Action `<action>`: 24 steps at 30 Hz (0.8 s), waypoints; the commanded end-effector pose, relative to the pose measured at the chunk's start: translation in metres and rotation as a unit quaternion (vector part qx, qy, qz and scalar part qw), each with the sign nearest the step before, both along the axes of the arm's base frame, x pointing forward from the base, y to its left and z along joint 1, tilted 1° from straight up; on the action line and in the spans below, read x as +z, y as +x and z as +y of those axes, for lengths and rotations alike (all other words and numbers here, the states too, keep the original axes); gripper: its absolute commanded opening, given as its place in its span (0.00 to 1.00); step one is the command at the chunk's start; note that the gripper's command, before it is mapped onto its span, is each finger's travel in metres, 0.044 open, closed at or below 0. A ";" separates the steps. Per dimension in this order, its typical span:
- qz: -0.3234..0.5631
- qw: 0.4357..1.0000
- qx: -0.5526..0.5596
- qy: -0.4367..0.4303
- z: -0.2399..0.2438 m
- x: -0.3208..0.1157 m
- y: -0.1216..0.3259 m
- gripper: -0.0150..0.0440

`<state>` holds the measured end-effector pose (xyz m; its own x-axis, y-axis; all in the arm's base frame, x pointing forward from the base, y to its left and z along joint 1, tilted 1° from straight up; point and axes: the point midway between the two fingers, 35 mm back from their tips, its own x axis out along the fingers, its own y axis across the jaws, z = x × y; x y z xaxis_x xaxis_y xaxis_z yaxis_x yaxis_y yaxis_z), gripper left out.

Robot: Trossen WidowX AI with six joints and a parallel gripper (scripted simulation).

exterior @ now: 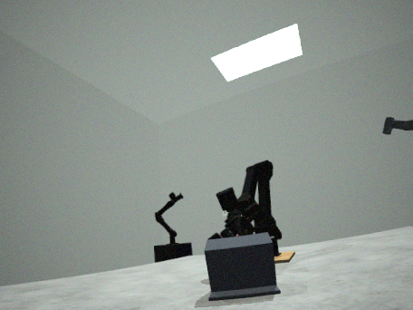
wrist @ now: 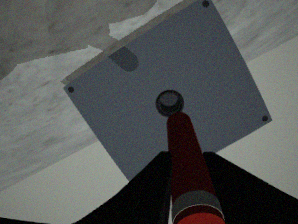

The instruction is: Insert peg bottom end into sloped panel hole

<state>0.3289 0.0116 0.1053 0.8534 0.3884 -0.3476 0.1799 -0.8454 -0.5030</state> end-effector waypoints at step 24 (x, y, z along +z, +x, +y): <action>-0.019 1.000 -0.006 -0.003 0.004 -0.009 0.013 0.25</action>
<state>0.3413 0.0156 0.0998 0.8693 0.3799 -0.3162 0.1954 -0.8518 -0.4861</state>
